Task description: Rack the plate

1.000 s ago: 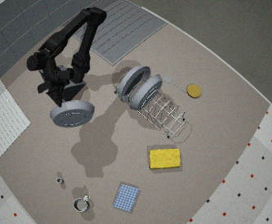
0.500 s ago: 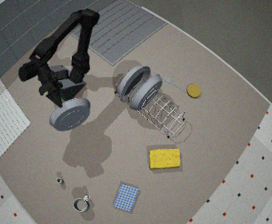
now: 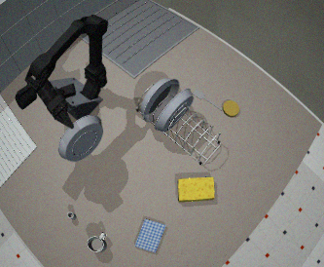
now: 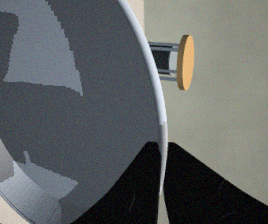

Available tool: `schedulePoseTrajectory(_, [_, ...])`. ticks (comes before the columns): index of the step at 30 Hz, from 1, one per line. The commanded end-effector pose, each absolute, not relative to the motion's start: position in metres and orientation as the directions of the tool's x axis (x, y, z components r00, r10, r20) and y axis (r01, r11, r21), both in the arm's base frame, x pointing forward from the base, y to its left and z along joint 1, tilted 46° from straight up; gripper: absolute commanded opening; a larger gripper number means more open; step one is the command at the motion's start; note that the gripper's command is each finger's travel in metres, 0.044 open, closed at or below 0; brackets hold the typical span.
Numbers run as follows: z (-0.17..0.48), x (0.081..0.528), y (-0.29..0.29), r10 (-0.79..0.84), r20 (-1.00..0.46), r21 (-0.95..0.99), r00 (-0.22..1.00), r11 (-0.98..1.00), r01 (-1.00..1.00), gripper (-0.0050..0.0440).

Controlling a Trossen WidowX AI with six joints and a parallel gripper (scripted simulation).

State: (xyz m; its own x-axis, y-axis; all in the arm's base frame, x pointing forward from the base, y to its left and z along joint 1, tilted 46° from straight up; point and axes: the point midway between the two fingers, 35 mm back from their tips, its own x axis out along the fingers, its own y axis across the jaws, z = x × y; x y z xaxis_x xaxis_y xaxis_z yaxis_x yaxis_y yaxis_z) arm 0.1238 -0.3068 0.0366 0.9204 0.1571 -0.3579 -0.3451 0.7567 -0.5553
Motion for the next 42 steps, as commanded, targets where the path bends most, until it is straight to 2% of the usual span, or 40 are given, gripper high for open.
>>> schedulePoseTrajectory(1, [0.037,0.122,-0.312,0.176,-0.316,-0.607,0.932,0.718,-0.341,0.0])
schedulePoseTrajectory(27, [0.037,0.124,-0.308,0.174,-0.331,-0.594,0.927,0.726,-0.348,0.0])
schedulePoseTrajectory(42, [0.034,0.179,-0.312,0.23,-0.431,-0.542,0.872,0.707,-0.454,0.0])
